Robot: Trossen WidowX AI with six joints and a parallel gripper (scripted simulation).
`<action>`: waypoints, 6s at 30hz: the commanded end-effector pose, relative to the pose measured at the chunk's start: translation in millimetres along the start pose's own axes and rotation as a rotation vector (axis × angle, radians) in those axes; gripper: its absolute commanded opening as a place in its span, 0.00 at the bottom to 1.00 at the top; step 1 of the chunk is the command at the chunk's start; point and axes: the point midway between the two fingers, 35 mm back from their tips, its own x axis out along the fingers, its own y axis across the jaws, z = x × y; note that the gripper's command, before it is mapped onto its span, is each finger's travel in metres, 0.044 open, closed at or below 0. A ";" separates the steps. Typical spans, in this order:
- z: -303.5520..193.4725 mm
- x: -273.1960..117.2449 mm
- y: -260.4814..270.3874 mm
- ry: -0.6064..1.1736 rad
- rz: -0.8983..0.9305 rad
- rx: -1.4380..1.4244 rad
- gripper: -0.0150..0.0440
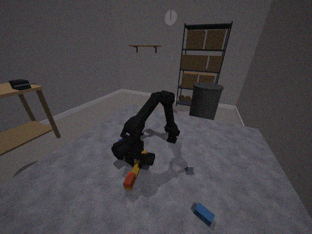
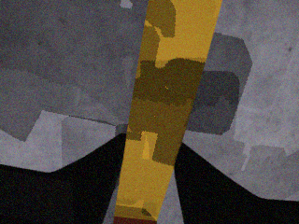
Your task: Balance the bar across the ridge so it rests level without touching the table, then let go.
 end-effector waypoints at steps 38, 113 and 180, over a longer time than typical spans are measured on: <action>-6.3 -81.9 -32.6 0.011 0.013 -0.330 0.25; 24.3 -81.5 -265.8 0.018 0.020 -3.303 0.25; 26.0 -37.4 -288.2 0.021 0.022 -3.401 0.25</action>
